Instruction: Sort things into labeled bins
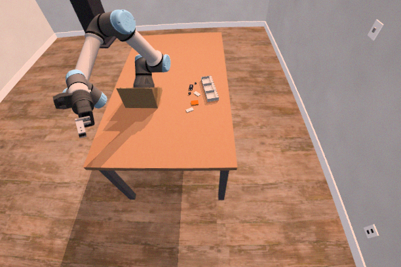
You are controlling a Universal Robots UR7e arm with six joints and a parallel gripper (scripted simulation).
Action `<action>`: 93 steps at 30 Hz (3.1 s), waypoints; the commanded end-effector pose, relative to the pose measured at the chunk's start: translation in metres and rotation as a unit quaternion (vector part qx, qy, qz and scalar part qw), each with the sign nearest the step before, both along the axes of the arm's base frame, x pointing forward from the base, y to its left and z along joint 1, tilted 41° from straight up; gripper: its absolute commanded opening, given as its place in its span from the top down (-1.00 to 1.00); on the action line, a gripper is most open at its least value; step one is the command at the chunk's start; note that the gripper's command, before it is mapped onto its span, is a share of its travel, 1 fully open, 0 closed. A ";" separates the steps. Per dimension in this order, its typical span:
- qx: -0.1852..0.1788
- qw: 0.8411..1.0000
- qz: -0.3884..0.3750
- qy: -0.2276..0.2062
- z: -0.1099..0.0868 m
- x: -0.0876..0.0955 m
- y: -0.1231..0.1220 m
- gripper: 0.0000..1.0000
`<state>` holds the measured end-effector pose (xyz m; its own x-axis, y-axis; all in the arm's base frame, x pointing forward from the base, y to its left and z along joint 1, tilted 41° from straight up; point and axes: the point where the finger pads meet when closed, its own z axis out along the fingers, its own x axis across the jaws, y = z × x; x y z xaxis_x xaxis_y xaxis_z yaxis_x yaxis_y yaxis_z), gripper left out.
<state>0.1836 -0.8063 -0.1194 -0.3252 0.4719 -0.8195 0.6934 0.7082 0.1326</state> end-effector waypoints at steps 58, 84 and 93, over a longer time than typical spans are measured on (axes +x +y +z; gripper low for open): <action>0.125 0.992 0.027 0.008 -0.220 0.013 0.213 0.39; 0.274 0.961 0.032 -0.001 -0.160 0.102 0.239 0.39; 0.310 0.950 0.031 0.003 -0.143 0.124 0.252 0.39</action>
<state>0.3017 -0.5572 -0.2683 -0.3713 0.8359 -0.4041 0.6532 0.5445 0.5262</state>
